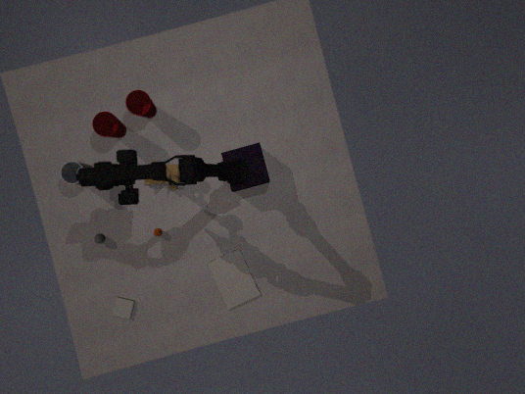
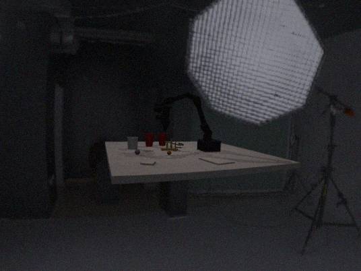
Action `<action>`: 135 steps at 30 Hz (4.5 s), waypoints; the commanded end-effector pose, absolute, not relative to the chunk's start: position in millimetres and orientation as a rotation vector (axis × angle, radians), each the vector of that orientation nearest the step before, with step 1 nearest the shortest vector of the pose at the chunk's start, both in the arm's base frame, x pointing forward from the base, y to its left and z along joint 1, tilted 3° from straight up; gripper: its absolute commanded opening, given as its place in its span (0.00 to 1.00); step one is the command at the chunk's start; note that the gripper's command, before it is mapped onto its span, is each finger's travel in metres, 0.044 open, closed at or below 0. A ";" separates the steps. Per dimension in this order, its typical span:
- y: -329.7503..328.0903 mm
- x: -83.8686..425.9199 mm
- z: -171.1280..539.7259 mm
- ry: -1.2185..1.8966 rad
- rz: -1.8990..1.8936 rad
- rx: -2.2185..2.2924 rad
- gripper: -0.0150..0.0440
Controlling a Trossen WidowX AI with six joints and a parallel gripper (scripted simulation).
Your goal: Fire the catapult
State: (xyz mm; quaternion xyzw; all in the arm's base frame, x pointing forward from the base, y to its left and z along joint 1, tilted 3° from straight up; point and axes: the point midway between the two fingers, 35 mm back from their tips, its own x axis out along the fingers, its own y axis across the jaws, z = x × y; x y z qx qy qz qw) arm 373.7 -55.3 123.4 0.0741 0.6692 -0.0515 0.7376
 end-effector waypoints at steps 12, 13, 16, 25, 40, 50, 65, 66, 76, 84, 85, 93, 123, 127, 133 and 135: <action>157.8 389.8 39.6 1.502 0.073 0.005 0.76; 159.7 389.4 38.9 1.502 0.075 0.004 0.76; 163.1 392.4 39.3 1.502 0.075 0.005 0.76; 165.1 394.4 24.6 1.502 0.075 0.005 0.76; 166.4 396.2 6.0 1.502 0.075 0.005 0.76; 167.2 397.0 -10.2 1.502 0.075 0.005 0.76; 167.3 397.1 -14.2 1.502 0.075 0.005 0.44; 167.3 397.1 -14.2 1.502 0.075 0.005 0.43; 164.5 397.0 38.5 1.502 0.075 0.005 0.25; 156.1 385.1 109.3 1.502 0.075 0.004 0.25; 155.8 384.6 110.8 1.502 0.075 0.004 0.25; 137.5 381.1 106.3 1.525 0.056 0.009 0.25; -29.6 272.4 59.1 1.801 -0.086 0.154 0.25; -42.1 252.4 54.2 1.833 -0.092 0.184 0.25; -51.0 234.9 50.1 1.859 -0.094 0.211 0.25; -51.0 234.9 49.3 1.859 -0.094 0.211 0.25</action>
